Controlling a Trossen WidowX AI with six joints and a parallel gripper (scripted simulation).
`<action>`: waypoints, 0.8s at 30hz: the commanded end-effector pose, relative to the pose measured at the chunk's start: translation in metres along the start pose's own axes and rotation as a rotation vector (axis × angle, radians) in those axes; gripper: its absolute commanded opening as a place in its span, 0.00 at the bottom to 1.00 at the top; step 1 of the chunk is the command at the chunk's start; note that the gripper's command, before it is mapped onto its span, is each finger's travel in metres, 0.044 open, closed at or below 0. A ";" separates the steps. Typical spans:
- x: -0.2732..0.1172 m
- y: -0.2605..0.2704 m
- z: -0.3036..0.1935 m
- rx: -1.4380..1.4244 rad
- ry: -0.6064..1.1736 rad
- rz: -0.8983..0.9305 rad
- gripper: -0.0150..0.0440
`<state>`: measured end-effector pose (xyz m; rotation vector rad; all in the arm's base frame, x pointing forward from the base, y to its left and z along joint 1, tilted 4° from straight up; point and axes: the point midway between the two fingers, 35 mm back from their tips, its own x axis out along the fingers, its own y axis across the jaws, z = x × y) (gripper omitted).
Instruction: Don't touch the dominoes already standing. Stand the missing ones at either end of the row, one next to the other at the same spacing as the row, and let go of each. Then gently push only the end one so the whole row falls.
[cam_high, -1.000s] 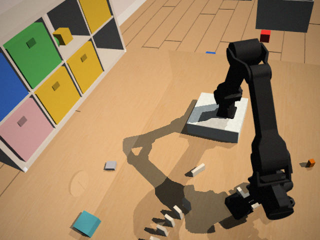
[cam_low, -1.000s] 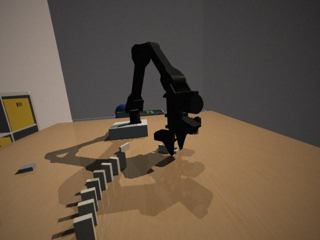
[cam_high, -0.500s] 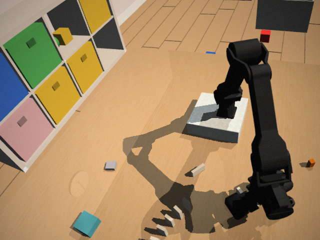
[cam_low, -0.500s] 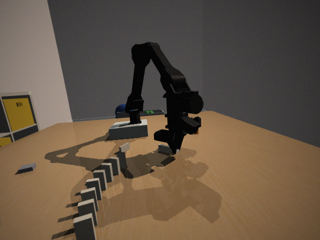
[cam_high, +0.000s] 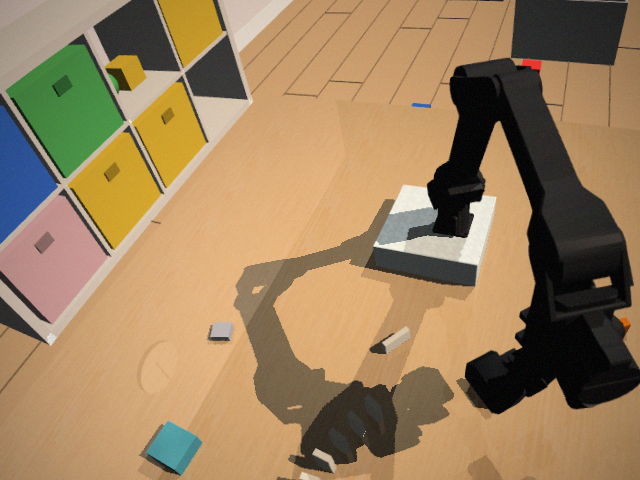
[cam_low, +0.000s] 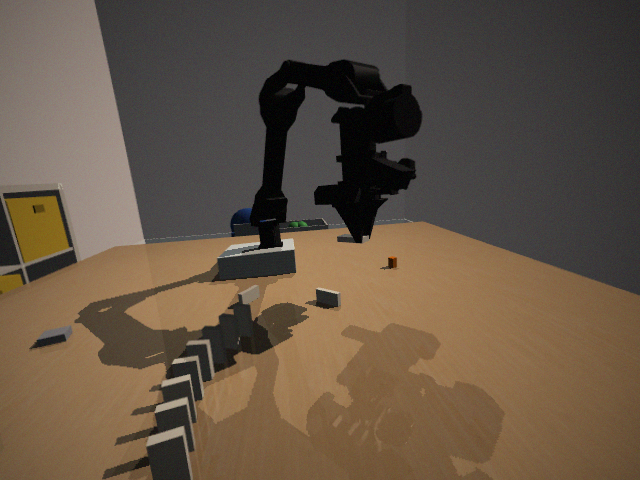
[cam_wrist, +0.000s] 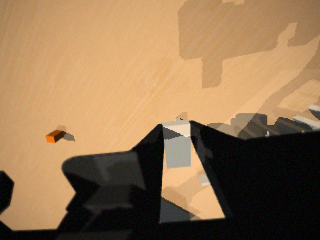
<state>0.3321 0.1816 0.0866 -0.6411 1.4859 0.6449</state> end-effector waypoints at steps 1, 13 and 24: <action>0.001 0.002 -0.002 0.004 0.024 0.014 0.44; -0.002 -0.023 0.069 0.889 0.000 0.004 0.44; 0.002 -0.033 0.092 1.266 -0.012 0.009 0.44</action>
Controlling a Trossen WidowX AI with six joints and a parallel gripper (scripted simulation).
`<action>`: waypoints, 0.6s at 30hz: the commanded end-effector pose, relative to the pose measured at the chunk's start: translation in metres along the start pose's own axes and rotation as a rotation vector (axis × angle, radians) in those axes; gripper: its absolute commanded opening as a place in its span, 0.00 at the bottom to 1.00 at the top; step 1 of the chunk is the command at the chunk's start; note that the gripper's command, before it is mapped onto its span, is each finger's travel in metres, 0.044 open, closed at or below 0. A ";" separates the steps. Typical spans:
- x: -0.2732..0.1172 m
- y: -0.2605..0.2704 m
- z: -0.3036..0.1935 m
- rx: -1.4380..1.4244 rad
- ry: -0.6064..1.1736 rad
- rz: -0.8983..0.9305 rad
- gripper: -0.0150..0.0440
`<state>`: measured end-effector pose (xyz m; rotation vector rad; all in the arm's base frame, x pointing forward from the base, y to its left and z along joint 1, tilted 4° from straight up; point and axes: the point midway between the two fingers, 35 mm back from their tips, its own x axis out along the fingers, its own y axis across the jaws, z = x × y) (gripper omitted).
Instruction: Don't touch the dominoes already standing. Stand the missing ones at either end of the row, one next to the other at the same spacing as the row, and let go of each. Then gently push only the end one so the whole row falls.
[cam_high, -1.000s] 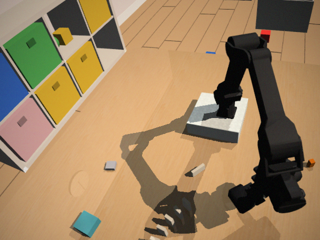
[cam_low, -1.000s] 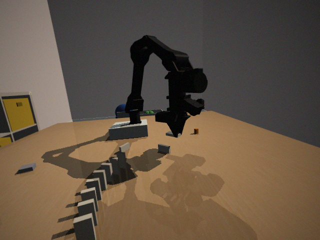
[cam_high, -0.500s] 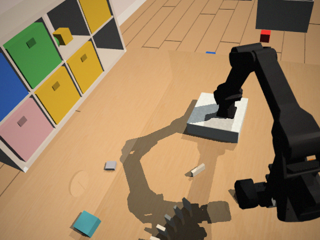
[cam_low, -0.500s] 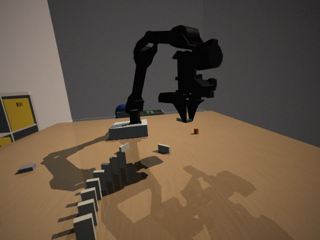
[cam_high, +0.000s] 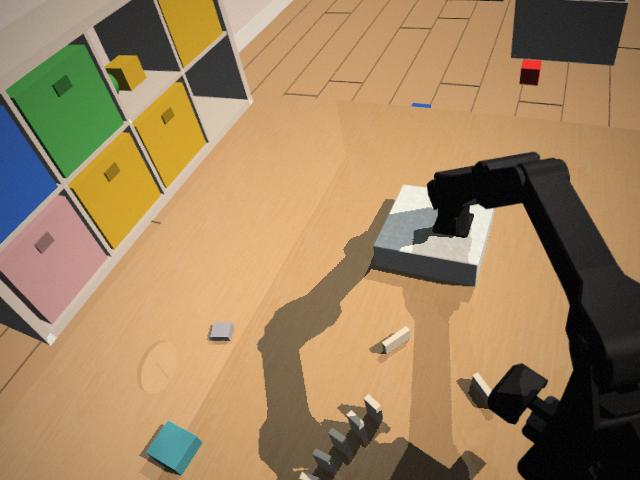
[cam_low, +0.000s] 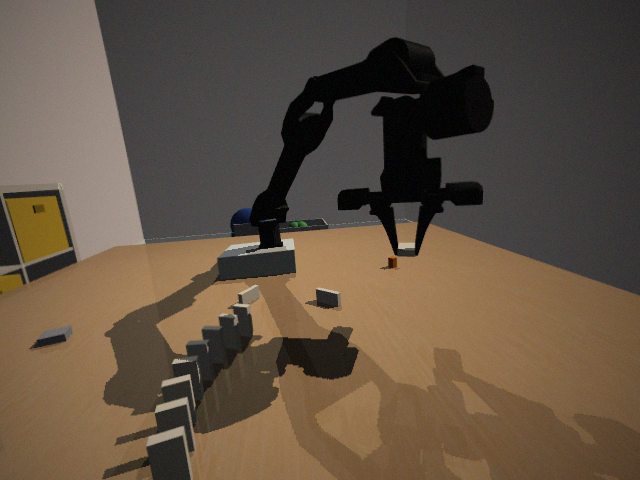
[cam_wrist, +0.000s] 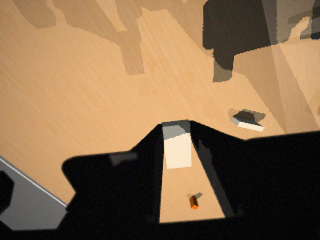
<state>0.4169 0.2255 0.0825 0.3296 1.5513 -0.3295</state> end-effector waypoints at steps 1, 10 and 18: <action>-0.001 0.002 0.001 0.022 -0.004 0.007 0.44; 0.022 0.026 0.020 -0.082 -0.186 0.035 0.44; 0.039 0.047 0.034 -0.164 -0.361 0.055 0.44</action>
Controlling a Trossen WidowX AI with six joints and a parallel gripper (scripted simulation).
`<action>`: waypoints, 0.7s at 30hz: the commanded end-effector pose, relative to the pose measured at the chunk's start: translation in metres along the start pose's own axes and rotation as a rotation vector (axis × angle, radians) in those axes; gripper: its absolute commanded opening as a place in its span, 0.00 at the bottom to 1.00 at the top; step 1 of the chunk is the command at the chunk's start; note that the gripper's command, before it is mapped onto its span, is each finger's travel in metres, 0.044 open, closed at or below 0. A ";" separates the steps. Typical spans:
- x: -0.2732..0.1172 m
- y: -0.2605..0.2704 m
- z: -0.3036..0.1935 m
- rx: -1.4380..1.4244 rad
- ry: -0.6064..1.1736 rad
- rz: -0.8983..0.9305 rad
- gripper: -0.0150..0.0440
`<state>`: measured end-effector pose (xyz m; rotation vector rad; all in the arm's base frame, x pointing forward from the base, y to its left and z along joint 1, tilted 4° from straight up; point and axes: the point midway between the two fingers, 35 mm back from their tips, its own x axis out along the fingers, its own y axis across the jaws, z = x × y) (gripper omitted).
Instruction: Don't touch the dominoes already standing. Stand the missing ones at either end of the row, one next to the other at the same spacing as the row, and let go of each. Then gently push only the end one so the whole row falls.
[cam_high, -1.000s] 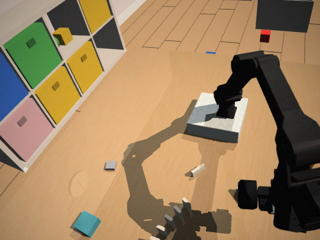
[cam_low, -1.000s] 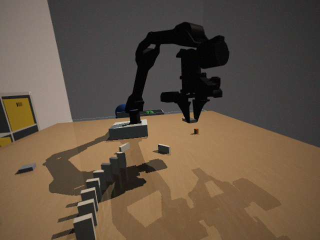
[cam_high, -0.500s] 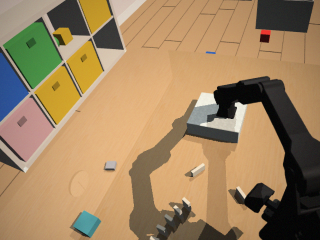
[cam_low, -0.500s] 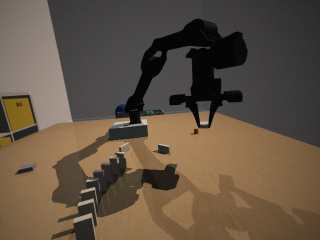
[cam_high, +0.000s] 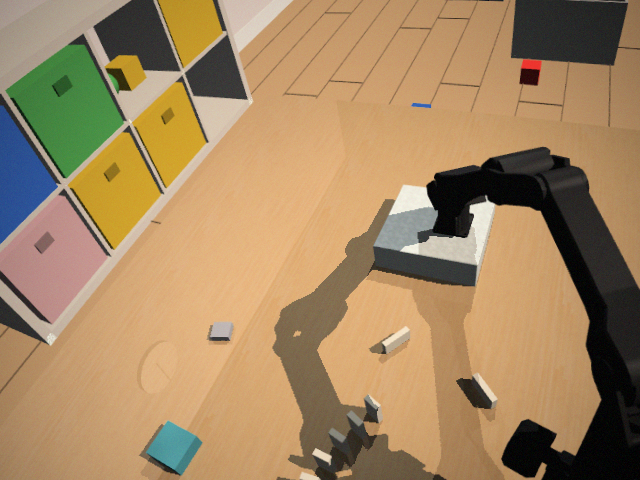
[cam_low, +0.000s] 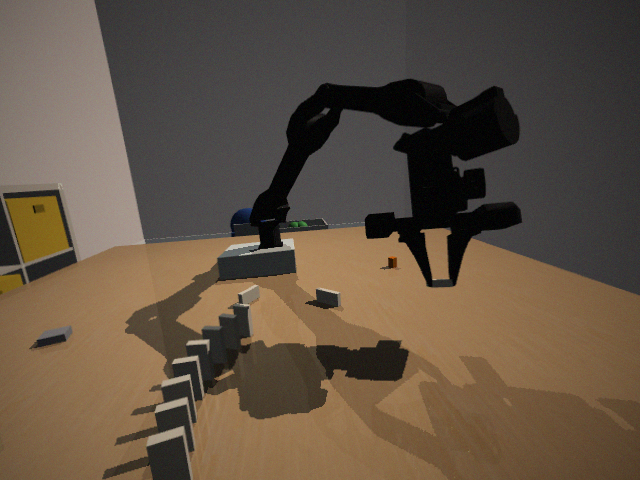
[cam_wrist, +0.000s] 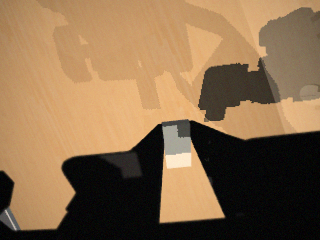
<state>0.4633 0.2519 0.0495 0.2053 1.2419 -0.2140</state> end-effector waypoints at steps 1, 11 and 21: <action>0.009 0.005 0.001 -0.038 -0.063 -0.003 0.44; 0.026 0.024 0.009 -0.116 -0.277 0.009 0.44; 0.033 0.037 0.011 -0.164 -0.483 0.007 0.44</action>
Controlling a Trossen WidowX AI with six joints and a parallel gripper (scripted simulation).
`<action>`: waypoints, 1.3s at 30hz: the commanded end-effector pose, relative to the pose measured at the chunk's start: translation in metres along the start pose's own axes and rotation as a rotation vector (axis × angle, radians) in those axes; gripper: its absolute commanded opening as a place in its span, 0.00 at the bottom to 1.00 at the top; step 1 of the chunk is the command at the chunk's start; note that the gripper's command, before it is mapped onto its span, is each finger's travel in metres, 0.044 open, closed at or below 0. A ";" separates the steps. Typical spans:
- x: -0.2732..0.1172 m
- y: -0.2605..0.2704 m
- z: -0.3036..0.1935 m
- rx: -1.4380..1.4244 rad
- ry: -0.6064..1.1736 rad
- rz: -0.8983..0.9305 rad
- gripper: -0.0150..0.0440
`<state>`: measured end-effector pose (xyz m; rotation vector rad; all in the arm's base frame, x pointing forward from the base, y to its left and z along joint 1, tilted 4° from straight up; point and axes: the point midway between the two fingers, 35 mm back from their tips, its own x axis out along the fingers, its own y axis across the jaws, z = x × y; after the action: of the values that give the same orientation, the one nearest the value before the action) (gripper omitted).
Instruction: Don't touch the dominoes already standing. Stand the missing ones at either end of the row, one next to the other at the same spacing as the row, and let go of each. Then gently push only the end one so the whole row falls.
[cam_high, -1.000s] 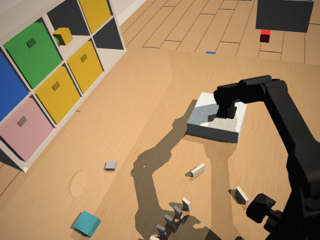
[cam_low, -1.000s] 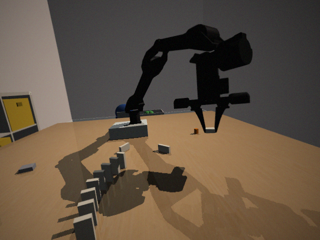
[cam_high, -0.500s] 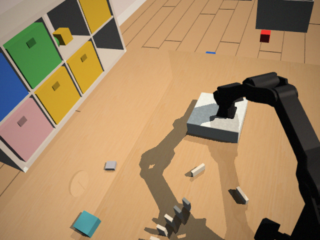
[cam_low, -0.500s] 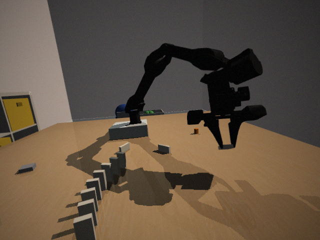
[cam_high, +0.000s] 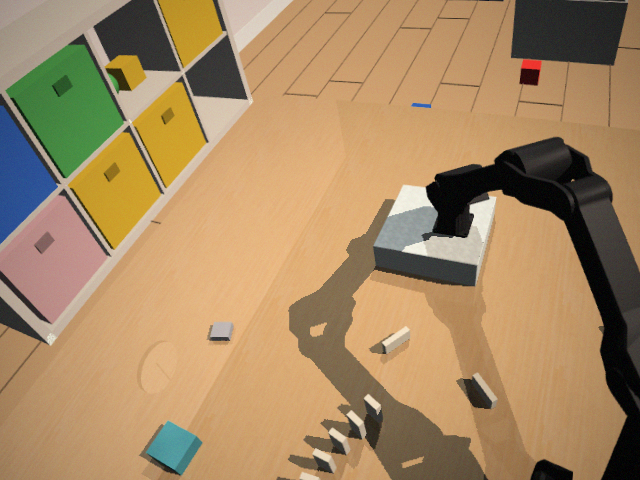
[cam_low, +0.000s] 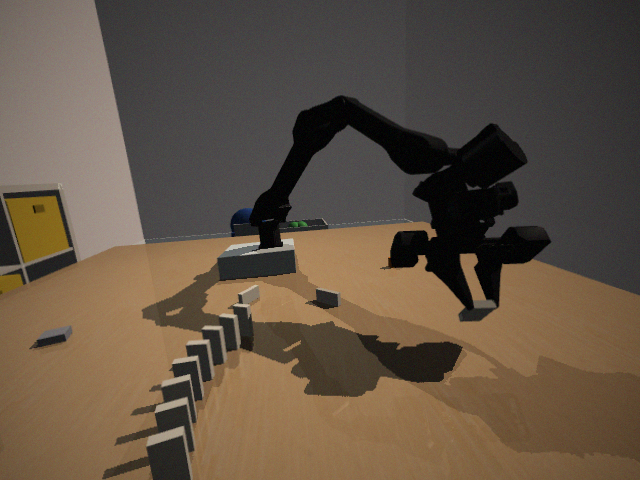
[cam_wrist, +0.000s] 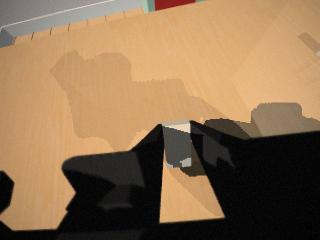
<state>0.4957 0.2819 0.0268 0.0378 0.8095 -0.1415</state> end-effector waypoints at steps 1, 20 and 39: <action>0.002 0.002 -0.004 -0.024 -0.057 -0.012 0.44; -0.014 0.005 -0.013 -0.040 -0.402 -0.076 0.44; -0.054 -0.023 -0.039 0.038 -0.659 -0.194 0.44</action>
<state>0.4369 0.2735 0.0408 -0.0419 0.1700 -0.3118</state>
